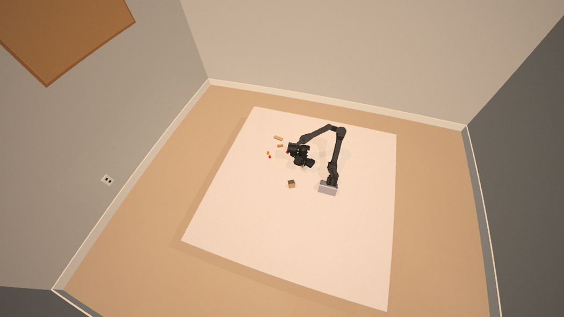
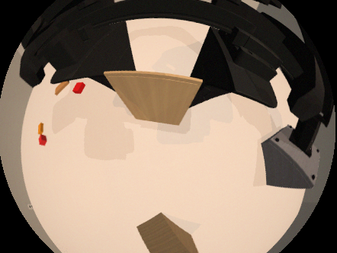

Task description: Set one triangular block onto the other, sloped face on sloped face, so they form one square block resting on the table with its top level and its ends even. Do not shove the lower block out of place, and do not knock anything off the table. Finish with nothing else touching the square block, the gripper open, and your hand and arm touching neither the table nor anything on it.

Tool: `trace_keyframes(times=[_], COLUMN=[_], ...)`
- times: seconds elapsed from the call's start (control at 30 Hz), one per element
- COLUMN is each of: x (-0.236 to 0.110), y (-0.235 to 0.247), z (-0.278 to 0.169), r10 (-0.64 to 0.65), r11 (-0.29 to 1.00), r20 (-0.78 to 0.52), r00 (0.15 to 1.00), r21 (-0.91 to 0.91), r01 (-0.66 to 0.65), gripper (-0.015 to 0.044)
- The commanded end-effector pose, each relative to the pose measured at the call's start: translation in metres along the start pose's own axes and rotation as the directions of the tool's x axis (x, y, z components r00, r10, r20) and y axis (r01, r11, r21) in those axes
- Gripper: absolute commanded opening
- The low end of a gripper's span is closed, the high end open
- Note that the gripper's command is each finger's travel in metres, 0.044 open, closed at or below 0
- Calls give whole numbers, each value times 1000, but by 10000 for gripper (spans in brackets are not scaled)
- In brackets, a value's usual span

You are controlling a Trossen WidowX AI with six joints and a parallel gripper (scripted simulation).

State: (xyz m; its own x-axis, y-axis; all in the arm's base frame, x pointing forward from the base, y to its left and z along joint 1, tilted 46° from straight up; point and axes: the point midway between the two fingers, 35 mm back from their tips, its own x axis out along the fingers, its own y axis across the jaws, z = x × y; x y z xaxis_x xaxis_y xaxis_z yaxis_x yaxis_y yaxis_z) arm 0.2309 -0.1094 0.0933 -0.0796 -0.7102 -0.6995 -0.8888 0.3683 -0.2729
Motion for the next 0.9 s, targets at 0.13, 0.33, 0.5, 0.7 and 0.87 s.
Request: trace_keyframes(times=[0.13, 0.33, 0.5, 0.7, 0.87], x=[2, 11, 19, 26, 24], y=[-1, -1, -1, 0, -1], z=[1, 1, 0, 0, 0], r10=[-2, -2, -2, -2, 0], r11=[997, 998, 999, 999, 999], r20=[6, 4, 2, 0, 4], r00=[1000, 1000, 1000, 1000, 1000], r21=[74, 62, 51, 42, 48], r01=[1, 2, 2, 2, 0], gripper=[0, 0, 0, 0, 105])
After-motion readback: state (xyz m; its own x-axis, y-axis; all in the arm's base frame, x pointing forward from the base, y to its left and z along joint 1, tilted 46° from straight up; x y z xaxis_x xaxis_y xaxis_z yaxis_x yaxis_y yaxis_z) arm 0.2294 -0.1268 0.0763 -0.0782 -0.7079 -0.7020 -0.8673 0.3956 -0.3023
